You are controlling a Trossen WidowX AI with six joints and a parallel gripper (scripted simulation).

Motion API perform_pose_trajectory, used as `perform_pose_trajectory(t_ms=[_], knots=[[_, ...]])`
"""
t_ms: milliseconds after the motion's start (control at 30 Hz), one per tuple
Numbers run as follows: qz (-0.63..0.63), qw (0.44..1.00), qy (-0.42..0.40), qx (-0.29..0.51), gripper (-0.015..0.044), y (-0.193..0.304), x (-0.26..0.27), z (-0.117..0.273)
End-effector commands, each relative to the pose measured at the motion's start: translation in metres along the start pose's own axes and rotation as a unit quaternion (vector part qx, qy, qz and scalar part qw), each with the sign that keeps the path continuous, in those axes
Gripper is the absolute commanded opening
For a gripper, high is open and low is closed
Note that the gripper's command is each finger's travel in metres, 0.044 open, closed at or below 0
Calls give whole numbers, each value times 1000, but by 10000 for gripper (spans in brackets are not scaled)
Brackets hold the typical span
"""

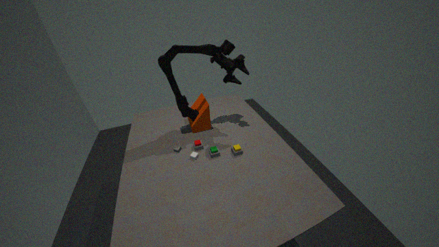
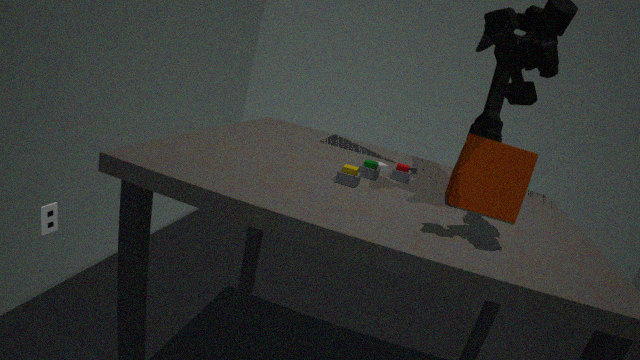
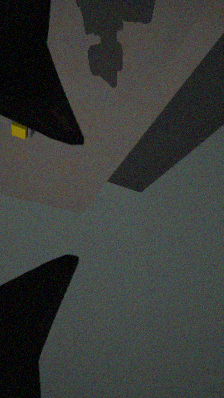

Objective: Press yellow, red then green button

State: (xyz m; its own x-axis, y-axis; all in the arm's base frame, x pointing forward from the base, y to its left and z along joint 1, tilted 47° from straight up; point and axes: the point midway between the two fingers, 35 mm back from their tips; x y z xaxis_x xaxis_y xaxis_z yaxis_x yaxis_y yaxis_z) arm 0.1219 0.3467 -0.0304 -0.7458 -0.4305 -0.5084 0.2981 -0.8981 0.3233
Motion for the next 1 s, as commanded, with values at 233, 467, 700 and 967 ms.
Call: perform_pose_trajectory(t_ms=[233, 467, 700, 967], knots=[[-432, 877, -72, 199, 400, 101, -47, -89], [-607, 729, -67, 310, 400, 164, -52, -124], [-731, 540, -35, 415, 400, 229, -45, -151], [-776, 421, -5, 470, 400, 266, -36, -162]])
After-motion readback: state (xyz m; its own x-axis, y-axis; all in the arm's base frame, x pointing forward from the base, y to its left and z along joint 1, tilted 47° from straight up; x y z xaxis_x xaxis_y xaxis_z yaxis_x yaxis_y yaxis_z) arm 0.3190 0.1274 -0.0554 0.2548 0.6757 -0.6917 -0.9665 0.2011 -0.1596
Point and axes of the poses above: the point midway between the two fingers, 35 mm back from their tips, its own z axis back along the fingers, its own x axis across the jaws, y = z × x, and after that the axes turned 15 degrees about -z, right-handed
